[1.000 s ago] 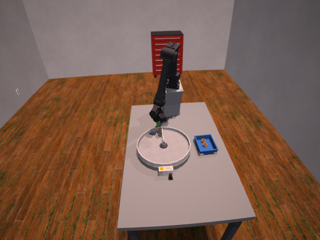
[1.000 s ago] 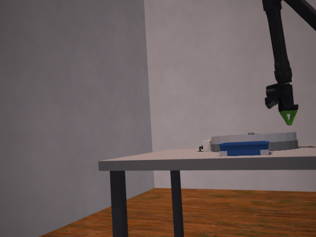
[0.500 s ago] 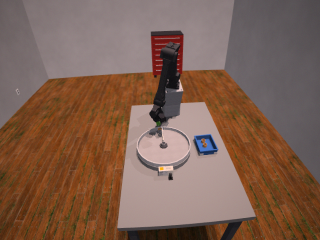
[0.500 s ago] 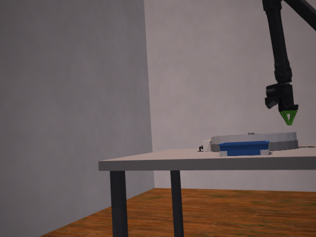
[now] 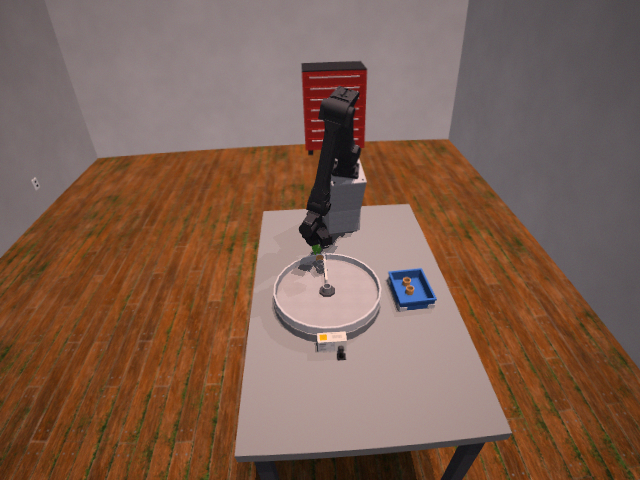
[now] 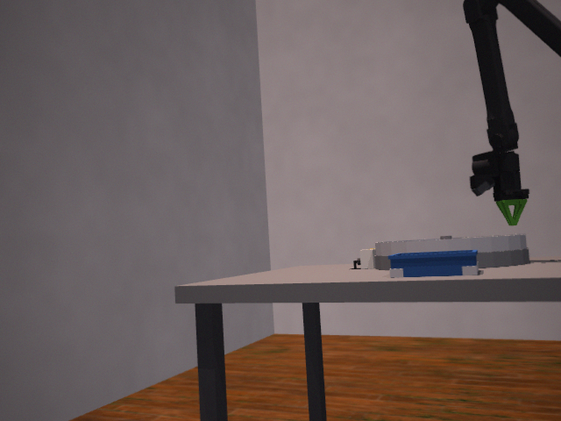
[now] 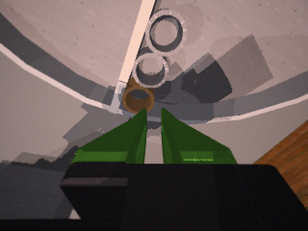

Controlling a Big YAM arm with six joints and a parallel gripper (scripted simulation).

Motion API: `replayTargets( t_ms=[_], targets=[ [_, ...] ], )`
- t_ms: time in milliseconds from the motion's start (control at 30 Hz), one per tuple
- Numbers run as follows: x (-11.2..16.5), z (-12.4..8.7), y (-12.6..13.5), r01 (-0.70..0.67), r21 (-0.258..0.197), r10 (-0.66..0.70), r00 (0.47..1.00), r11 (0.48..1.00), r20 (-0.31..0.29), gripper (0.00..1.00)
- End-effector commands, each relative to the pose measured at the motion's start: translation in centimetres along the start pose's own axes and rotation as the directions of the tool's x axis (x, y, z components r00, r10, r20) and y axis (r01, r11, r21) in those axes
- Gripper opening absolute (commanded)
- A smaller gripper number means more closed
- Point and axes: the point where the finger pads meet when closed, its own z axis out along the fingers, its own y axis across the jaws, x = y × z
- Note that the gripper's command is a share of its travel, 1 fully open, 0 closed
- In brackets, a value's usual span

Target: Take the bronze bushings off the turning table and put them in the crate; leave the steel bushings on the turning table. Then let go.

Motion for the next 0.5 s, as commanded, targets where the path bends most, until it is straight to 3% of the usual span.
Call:
replayTargets(
  t_ms=[0, 100, 133, 233, 467],
  targets=[
    [-0.3, 1.6, 0.4, 0.000, -0.005, 0.000, 1.000, 1.000, 0.002, 0.13],
    [0.1, 1.7, 0.9, -0.002, -0.014, 0.002, 1.000, 1.000, -0.006, 0.13],
    [-0.5, 0.8, 0.4, -0.002, 0.000, 0.002, 1.000, 1.000, 0.006, 0.13],
    [-0.9, 0.8, -0.4, -0.003, 0.014, 0.003, 1.000, 1.000, 0.017, 0.13],
    [-0.3, 1.1, 0.2, -0.007, 0.000, 0.007, 1.000, 1.000, 0.003, 0.13]
  ],
)
